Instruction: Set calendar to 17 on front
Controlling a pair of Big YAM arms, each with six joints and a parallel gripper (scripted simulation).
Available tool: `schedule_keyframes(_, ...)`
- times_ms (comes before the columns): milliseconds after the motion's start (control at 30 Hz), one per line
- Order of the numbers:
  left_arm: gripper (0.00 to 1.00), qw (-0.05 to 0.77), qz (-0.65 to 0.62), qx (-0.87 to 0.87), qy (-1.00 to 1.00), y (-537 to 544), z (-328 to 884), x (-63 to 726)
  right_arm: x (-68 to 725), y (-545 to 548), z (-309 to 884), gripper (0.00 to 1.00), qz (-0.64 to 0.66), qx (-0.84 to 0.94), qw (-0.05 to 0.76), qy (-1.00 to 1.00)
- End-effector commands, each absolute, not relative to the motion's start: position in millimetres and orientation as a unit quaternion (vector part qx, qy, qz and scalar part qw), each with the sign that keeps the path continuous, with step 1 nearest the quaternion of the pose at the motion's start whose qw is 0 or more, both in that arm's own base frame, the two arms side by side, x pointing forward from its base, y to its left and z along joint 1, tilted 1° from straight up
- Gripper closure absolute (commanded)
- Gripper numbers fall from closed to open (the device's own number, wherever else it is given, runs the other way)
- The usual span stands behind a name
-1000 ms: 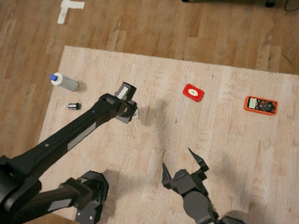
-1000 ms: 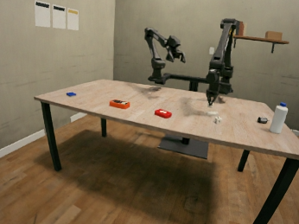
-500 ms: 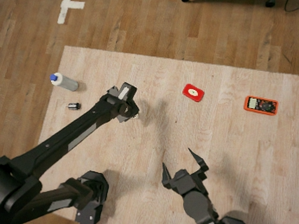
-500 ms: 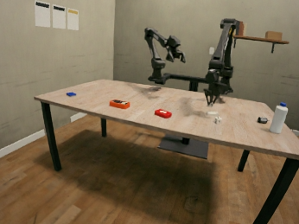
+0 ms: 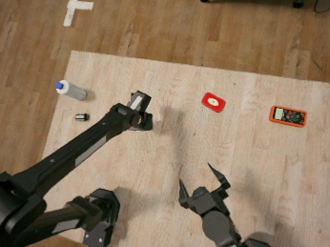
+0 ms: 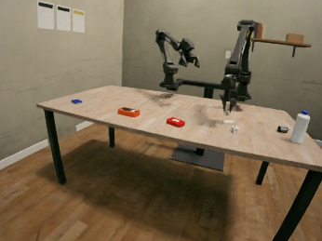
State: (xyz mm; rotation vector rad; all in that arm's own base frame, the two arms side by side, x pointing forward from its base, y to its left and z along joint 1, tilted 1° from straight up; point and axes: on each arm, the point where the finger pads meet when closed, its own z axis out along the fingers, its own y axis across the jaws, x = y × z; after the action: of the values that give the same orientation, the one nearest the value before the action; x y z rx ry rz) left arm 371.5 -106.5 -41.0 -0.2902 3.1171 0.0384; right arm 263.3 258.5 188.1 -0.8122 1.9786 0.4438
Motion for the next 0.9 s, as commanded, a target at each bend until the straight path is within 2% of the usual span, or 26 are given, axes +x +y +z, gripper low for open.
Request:
schedule_keyframes(0, 0.75, 0.023, 0.003, 0.008, 1.0, -110.7, -30.9, 381.3, 267.3, 260.4, 194.1, 0.0, 0.181, -0.327, 0.464, 0.803)
schedule_keyframes(867, 0.75, 0.018, 0.009, 0.493, 0.87, -105.3, -34.3, 377.1, 267.3, 260.4, 194.1, 0.0, 0.181, -0.327, 0.464, 0.803)
